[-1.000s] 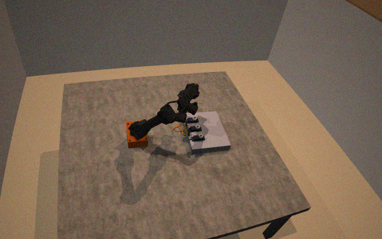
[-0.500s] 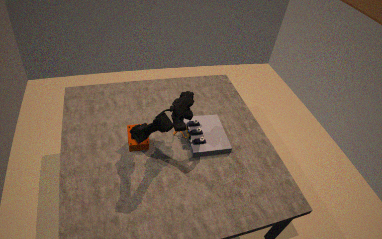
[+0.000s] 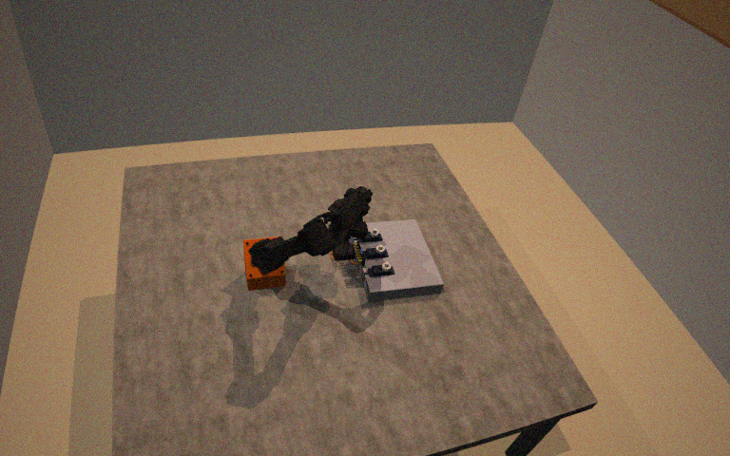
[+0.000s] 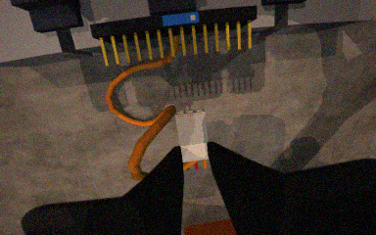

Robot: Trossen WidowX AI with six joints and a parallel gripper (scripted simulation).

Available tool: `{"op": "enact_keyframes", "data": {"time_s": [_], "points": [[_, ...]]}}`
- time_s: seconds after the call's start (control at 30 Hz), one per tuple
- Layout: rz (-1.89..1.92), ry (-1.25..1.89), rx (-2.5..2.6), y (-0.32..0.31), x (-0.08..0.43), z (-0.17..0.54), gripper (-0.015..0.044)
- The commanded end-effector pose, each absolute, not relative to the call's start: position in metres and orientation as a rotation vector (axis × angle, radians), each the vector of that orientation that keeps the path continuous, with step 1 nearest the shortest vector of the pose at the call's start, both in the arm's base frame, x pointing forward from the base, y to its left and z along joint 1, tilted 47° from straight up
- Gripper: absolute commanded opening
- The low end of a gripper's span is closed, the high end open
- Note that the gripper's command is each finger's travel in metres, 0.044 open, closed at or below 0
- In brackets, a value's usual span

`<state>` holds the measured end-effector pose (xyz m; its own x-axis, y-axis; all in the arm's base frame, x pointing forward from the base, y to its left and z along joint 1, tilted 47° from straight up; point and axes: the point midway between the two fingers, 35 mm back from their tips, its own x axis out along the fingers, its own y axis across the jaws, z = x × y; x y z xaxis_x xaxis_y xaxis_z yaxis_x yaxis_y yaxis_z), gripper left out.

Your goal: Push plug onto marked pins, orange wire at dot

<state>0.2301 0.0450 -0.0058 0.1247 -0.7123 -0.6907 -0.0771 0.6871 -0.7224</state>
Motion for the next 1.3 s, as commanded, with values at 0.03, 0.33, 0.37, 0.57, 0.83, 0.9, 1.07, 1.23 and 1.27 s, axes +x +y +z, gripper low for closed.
{"op": "enact_keyframes", "data": {"time_s": [0.03,0.33,0.37,0.57,0.83,0.9,1.07,1.23,1.27], "points": [[-0.527,1.383,-0.719,0.047,0.247,-0.003,0.0],[-0.527,1.383,-0.719,0.049,0.261,0.0,0.0],[-0.527,1.383,-0.718,0.05,0.262,0.0,0.0],[-0.527,1.382,-0.718,0.05,0.264,-0.001,0.0],[-0.527,1.382,-0.718,0.051,0.268,-0.001,0.0],[-0.527,1.382,-0.718,0.051,0.27,-0.001,0.0],[-0.527,1.382,-0.718,0.052,0.273,0.0,0.0],[-0.527,1.382,-0.718,0.052,0.276,0.0,0.0],[-0.527,1.382,-0.718,0.052,0.277,0.0,0.0]]}}
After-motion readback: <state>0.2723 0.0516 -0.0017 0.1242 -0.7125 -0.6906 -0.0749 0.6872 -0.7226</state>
